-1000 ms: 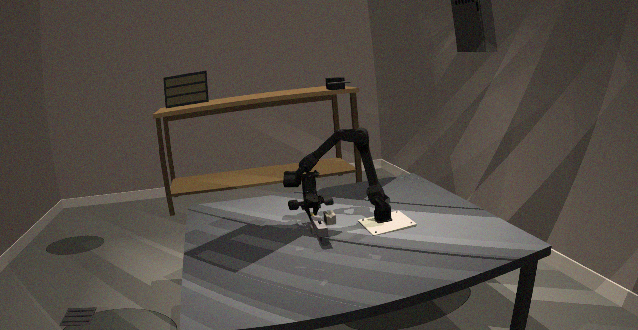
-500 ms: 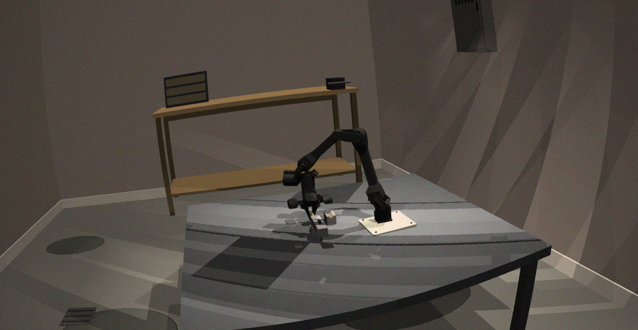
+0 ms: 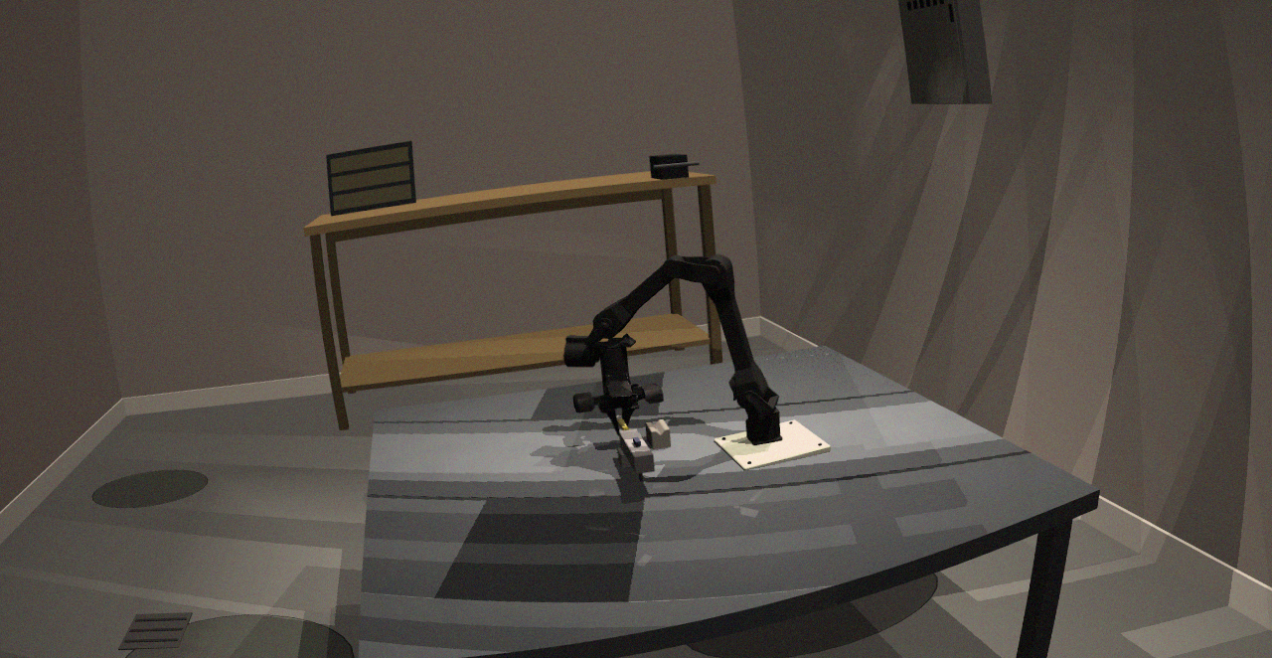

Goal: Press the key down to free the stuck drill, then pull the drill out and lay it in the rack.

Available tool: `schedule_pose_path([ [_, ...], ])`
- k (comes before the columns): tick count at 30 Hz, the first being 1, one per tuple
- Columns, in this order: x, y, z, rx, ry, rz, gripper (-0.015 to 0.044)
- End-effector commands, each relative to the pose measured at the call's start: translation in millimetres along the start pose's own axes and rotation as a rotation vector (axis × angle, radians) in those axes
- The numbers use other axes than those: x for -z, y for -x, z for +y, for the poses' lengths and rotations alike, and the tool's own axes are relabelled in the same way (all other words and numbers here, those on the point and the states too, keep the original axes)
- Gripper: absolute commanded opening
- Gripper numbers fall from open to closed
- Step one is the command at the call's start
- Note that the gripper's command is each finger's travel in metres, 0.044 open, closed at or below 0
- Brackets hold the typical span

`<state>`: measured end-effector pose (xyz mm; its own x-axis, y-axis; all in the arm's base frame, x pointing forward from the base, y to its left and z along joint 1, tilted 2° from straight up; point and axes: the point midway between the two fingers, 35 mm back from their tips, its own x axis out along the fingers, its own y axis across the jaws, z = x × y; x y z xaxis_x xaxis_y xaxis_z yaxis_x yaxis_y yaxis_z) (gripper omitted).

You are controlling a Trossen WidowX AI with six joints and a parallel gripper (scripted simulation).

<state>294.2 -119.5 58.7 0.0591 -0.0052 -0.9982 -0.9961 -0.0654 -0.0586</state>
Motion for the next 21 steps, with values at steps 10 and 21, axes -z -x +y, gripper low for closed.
schedule_pose_path([
  [10, 0.5, 8.6, 1.0, 0.005, 0.005, -0.003, 0.0],
  [21, 0.9, 15.1, 2.2, 0.005, 0.005, -0.003, 0.0],
])
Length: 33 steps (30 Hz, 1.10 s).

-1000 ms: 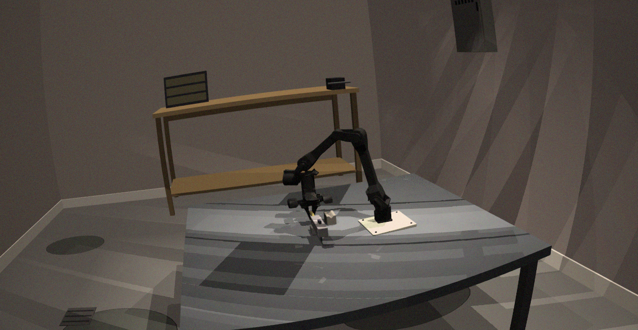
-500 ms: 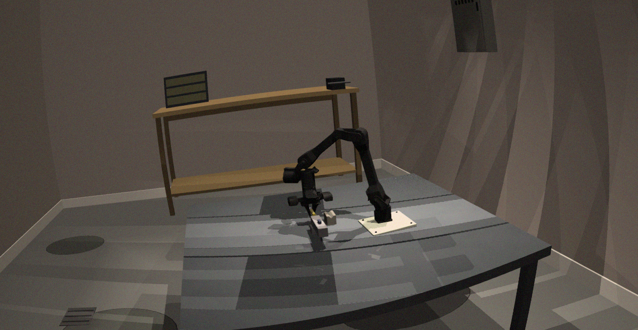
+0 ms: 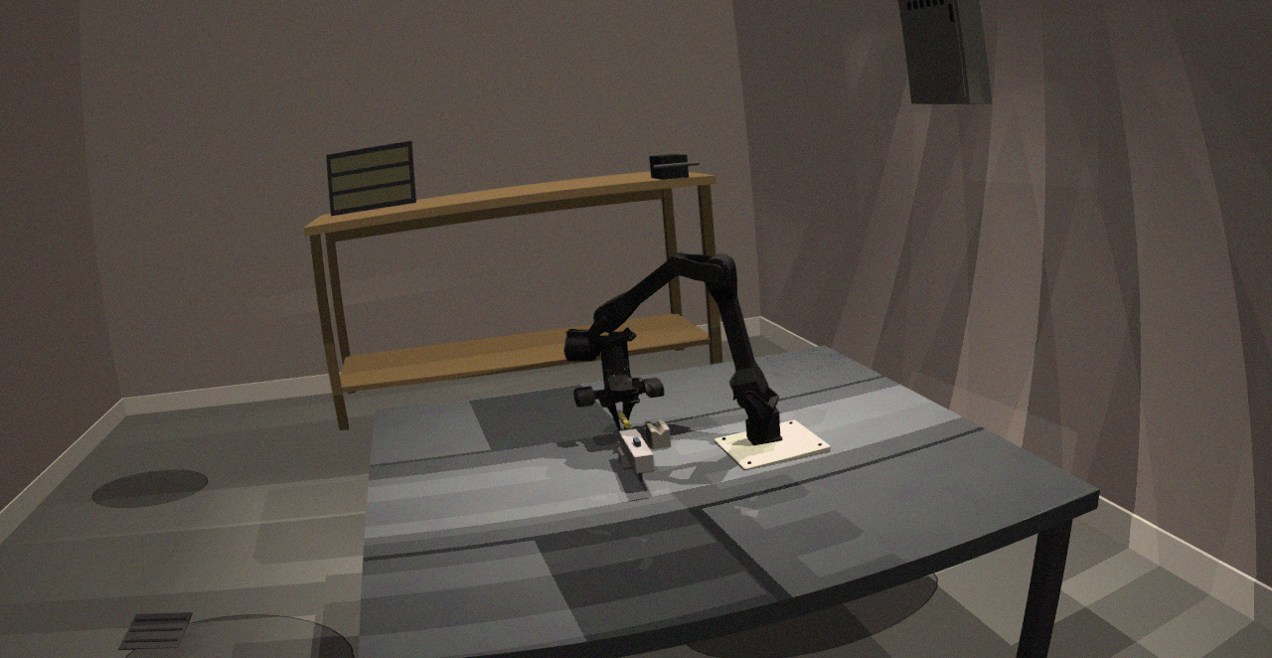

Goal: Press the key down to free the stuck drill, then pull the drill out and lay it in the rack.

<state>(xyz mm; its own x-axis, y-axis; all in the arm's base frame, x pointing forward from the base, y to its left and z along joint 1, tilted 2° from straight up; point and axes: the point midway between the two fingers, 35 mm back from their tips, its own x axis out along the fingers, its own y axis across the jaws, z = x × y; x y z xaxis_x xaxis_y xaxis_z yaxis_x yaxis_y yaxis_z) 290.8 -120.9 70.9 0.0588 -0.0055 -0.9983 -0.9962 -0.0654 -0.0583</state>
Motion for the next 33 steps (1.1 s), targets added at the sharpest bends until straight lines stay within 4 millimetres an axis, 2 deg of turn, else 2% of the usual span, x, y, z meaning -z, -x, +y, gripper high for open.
schedule_pose_path([
  [1, -0.4, 3.3, -0.5, 0.005, 0.005, -0.004, 0.0],
  [33, -1.3, 20.7, -0.2, 0.005, 0.005, -0.004, 0.0],
])
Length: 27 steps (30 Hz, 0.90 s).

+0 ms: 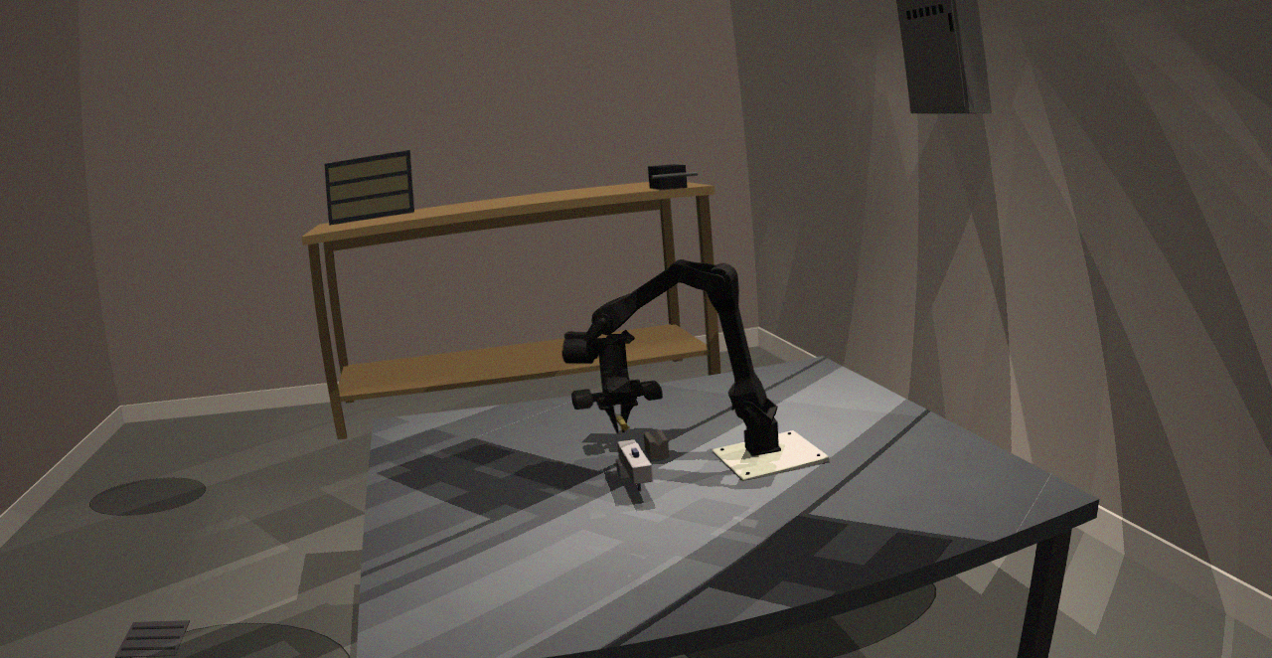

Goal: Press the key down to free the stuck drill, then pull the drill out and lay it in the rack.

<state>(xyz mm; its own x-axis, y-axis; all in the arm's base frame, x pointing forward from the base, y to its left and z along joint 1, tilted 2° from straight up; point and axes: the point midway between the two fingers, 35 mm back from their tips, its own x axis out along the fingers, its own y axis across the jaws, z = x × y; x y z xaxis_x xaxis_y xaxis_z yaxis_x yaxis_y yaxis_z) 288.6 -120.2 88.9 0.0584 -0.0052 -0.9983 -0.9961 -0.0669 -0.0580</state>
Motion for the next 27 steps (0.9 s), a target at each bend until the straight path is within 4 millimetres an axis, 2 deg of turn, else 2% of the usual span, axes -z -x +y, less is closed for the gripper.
schedule_pose_path([
  [1, -0.7, 3.0, -1.3, 0.005, 0.003, -0.003, 0.0],
  [12, -1.1, 6.8, -0.5, 0.005, 0.003, -0.003, 0.0],
  [27, 5.2, 5.9, 31.5, 0.002, 0.003, -0.003, 0.0],
])
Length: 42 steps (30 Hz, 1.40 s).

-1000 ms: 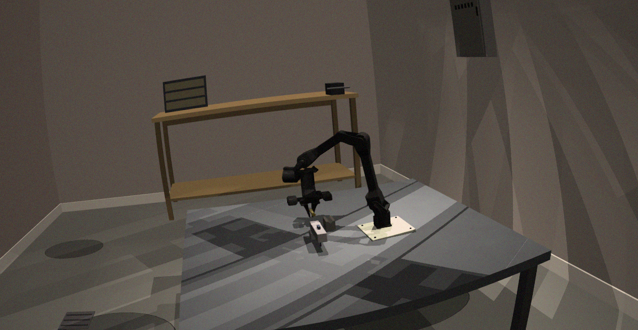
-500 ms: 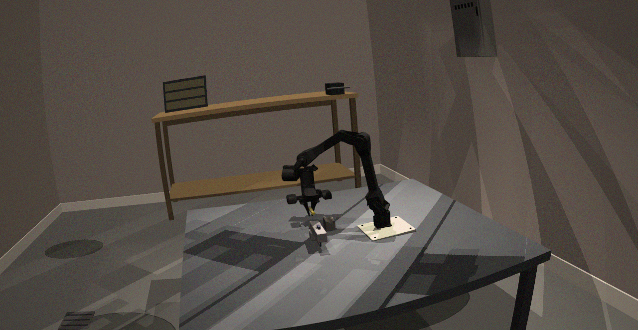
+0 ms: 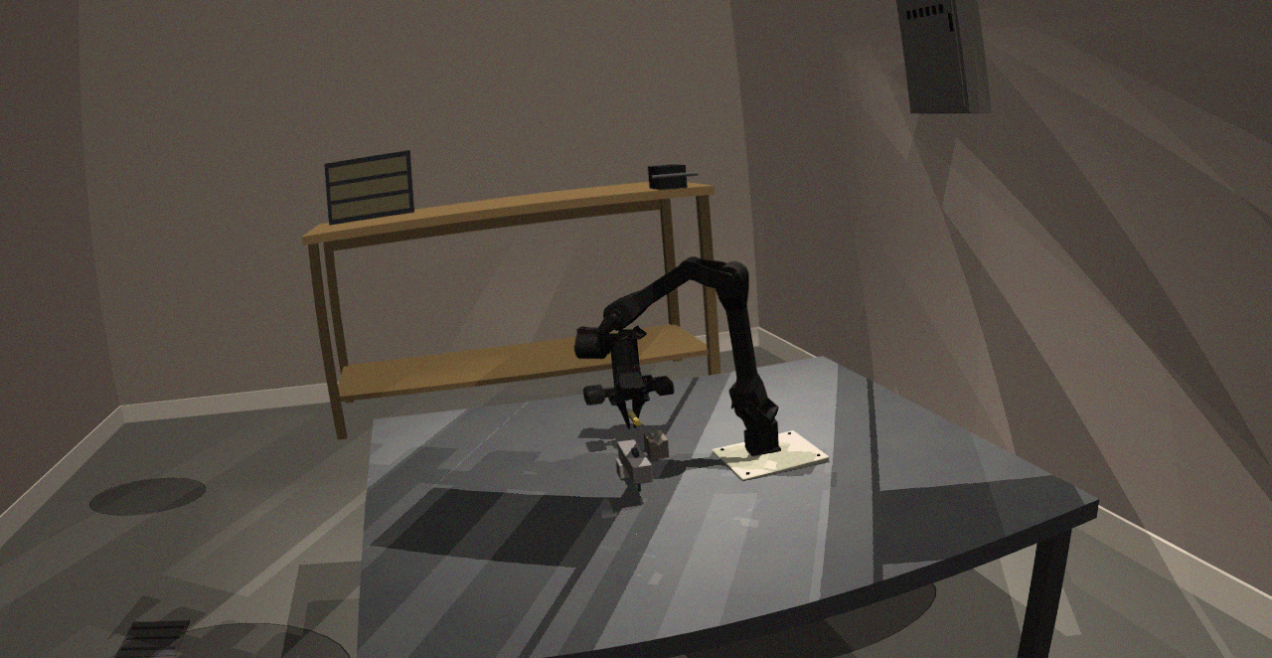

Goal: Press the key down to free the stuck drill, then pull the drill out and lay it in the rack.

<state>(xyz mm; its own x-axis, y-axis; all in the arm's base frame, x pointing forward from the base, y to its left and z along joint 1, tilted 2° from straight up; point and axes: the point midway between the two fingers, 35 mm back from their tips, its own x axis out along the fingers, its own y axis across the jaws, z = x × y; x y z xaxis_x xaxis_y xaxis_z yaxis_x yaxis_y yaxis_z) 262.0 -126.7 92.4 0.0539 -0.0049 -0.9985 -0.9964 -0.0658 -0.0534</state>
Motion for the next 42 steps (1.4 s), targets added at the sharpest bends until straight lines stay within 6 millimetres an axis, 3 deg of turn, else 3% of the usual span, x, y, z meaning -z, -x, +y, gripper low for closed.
schedule_pose_path([
  [1, 0.8, 0.9, 6.8, 0.007, 0.004, -0.002, 0.0],
  [19, 6.0, 4.6, 43.1, 0.003, 0.004, -0.001, 0.0],
  [42, 6.0, -28.6, 43.4, 0.003, 0.004, -0.001, 0.0],
])
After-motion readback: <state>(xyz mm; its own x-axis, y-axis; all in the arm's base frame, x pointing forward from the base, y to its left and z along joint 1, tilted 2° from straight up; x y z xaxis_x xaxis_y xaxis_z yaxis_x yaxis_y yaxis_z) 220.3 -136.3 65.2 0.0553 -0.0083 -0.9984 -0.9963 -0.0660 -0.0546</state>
